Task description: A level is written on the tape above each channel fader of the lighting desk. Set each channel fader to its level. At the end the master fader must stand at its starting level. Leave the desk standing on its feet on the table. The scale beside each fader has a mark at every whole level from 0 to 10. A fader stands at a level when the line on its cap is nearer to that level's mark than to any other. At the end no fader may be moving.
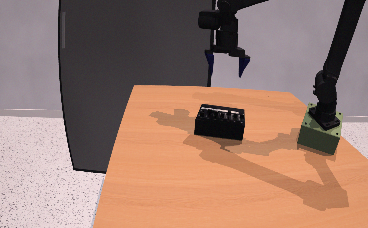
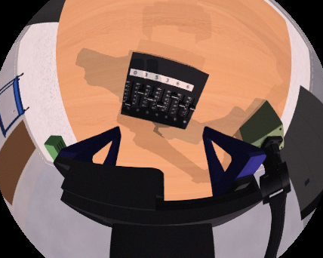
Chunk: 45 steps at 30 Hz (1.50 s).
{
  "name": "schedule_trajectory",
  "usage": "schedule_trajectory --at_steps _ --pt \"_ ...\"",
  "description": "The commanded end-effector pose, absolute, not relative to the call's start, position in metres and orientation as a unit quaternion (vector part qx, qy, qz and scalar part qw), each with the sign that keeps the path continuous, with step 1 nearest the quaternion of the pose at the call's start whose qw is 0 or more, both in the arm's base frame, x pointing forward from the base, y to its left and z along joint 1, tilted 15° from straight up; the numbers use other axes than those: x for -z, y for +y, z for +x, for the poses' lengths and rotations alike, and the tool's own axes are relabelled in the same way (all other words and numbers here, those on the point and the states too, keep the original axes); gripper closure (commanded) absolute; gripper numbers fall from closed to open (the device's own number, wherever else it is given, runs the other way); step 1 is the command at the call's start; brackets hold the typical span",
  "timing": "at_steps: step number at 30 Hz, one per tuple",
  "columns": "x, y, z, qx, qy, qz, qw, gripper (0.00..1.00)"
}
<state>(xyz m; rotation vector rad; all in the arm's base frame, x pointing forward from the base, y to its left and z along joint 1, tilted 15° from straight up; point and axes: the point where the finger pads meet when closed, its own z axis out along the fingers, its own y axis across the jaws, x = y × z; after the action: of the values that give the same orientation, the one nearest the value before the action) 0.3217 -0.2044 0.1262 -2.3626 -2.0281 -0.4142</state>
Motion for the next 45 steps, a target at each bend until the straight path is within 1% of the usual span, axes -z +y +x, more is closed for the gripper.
schedule_trajectory --at_steps 1,7,11,13,18,20,21,23,28,45 --pt "-0.131 -0.212 0.327 0.133 -0.649 -0.749 -0.007 0.0" --pt "-0.129 -0.21 0.328 0.132 -0.644 -0.754 -0.006 0.0" --pt "-0.095 -0.189 0.343 0.107 -0.602 -0.791 -0.004 0.0" --pt "-0.095 -0.189 0.343 0.107 -0.602 -0.791 -0.004 0.0" --pt "-0.057 -0.164 0.362 0.08 -0.535 -0.841 -0.018 0.0" --pt "-0.057 -0.164 0.362 0.079 -0.534 -0.842 -0.018 0.0" --pt "-0.071 -0.173 0.378 0.089 -0.533 -0.841 -0.035 0.0" --pt "-0.088 -0.185 0.379 0.1 -0.523 -0.845 -0.055 0.0" --pt "-0.081 -0.174 0.376 0.094 -0.531 -0.841 -0.042 0.0" --pt "-0.081 -0.173 0.376 0.094 -0.534 -0.839 -0.042 0.0"
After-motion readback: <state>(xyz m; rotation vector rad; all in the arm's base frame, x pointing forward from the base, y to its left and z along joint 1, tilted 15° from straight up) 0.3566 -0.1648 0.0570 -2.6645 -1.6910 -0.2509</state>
